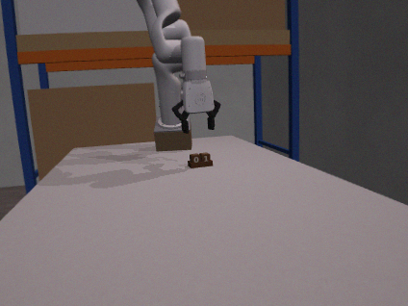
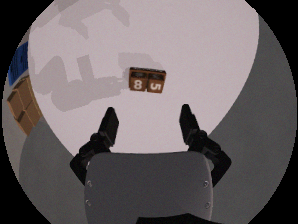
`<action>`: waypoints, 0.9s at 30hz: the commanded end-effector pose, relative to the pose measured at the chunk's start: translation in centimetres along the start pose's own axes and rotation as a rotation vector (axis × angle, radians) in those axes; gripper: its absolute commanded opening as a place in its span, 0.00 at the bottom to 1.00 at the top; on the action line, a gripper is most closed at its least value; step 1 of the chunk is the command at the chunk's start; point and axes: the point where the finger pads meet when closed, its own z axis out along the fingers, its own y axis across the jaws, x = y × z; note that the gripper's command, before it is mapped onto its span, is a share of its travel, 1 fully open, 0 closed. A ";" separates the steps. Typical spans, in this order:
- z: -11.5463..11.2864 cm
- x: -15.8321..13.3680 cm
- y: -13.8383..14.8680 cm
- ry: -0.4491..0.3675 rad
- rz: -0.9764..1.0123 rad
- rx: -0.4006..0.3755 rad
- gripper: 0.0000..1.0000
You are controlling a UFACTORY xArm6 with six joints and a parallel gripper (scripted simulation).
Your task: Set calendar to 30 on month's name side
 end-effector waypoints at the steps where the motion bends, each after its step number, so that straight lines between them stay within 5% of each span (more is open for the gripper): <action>1: 0.0 -0.1 -0.2 -0.004 0.173 0.022 1.00; 27: 0.2 0.1 -1.0 -0.013 0.933 0.019 1.00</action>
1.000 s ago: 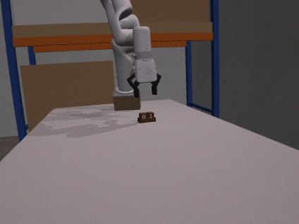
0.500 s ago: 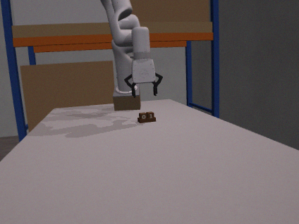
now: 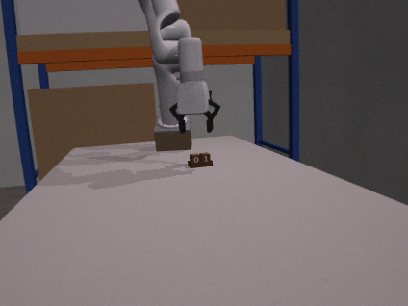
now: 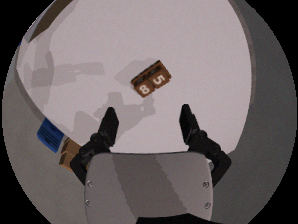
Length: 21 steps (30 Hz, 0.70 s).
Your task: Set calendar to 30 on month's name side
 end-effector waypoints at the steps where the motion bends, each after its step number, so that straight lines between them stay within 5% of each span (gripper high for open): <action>1: 0.0 -0.2 -0.1 -0.018 0.159 0.013 1.00; 21: 0.2 -0.5 -0.7 -0.022 0.753 0.007 1.00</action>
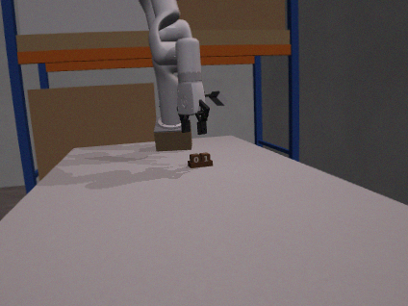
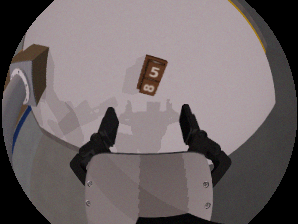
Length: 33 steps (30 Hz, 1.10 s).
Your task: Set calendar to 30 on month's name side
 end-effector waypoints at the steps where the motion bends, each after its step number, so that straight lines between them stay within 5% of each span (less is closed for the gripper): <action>1: 0.0 -0.2 0.0 -0.022 0.167 0.001 1.00; 16: 0.0 -0.4 0.0 -0.023 0.342 -0.001 1.00; 17: 0.0 -0.4 0.0 -0.023 0.342 -0.001 0.47; 33: 0.0 -0.4 0.0 -0.023 0.342 -0.001 0.47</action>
